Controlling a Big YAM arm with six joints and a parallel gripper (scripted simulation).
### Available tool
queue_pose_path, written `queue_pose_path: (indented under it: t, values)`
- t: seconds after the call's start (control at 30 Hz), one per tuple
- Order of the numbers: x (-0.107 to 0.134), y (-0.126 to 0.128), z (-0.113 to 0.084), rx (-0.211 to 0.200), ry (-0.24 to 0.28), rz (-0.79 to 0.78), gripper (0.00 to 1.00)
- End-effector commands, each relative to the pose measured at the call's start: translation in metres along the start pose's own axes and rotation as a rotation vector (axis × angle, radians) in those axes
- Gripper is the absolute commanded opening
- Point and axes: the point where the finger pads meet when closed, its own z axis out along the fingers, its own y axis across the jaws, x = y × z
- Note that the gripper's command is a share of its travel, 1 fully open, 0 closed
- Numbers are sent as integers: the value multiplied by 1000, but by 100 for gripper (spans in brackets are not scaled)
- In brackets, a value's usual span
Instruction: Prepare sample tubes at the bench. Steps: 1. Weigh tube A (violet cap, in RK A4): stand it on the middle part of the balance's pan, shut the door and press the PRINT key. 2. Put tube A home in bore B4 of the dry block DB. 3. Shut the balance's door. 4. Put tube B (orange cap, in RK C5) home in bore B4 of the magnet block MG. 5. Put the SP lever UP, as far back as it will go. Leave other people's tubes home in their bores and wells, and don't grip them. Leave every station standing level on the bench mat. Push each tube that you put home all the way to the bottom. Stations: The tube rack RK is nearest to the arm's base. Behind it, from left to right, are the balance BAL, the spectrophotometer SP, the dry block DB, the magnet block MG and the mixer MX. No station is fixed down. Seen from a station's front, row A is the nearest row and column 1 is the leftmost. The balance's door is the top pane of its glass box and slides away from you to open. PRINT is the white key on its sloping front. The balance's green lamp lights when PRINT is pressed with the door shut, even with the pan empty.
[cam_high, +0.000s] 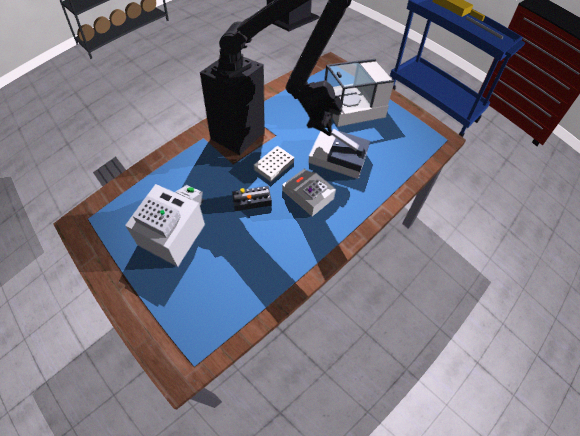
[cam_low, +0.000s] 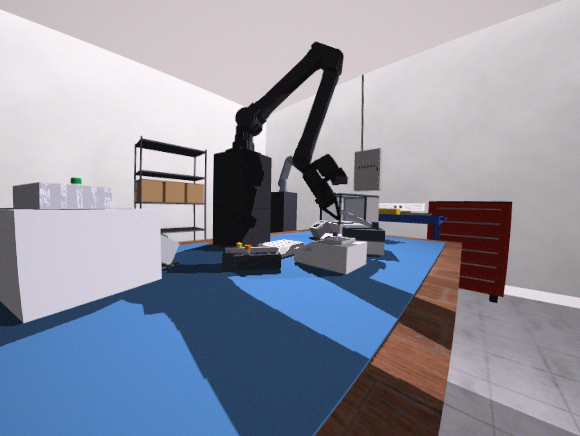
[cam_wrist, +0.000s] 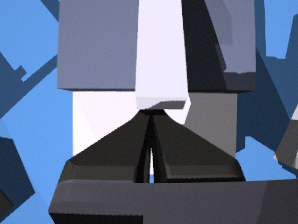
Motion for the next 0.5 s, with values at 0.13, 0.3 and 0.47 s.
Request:
queue_pose_path:
  t: [0.13,0.3,0.47]
  values:
    - [-63,-5,11,7,-143,18,0]
    - [-63,-6,11,7,-143,18,0]
    - [-62,-7,11,8,-143,18,0]
